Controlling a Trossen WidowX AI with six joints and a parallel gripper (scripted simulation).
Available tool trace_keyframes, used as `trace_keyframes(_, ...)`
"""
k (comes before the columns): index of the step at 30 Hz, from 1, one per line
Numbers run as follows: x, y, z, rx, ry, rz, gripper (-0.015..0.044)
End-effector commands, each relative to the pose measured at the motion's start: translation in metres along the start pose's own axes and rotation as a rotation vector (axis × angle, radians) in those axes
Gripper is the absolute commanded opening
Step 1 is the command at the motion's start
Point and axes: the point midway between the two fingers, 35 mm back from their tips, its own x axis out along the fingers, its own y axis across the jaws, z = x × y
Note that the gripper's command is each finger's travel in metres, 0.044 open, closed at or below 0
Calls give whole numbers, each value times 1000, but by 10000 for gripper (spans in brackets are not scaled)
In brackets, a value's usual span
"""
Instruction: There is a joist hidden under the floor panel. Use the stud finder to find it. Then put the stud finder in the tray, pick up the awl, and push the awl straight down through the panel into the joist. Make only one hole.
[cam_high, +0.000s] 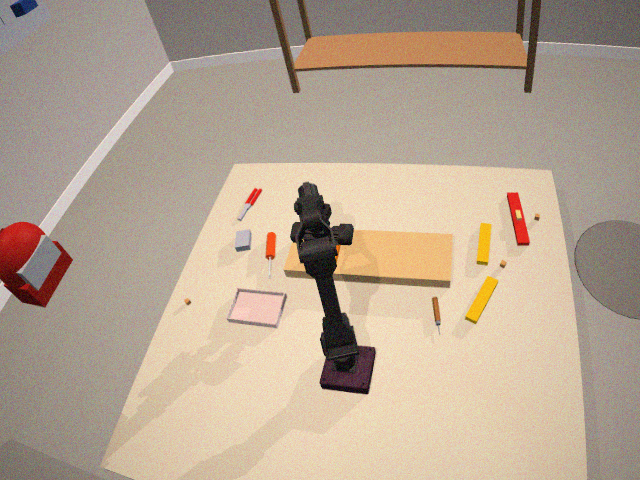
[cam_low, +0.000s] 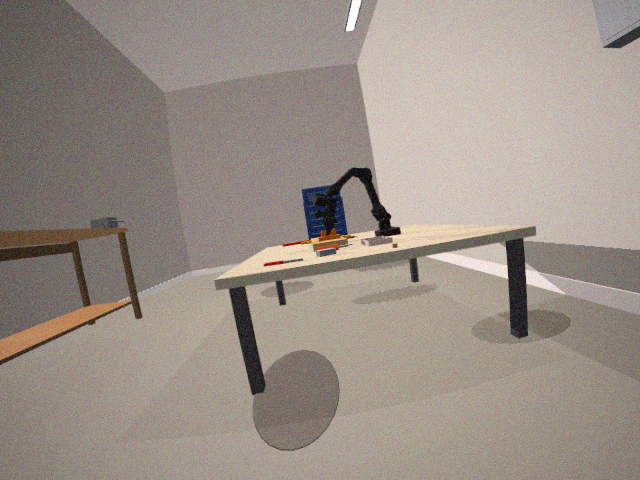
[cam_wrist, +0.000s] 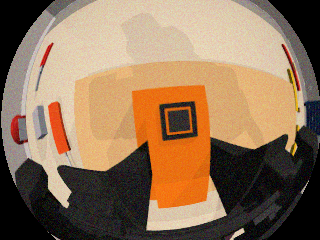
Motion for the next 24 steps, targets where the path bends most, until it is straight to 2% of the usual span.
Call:
trace_keyframes(1,0,-17,-1,4,0,-4,0)
trace_keyframes(24,-1,-99,-1,1,0,-12,0)
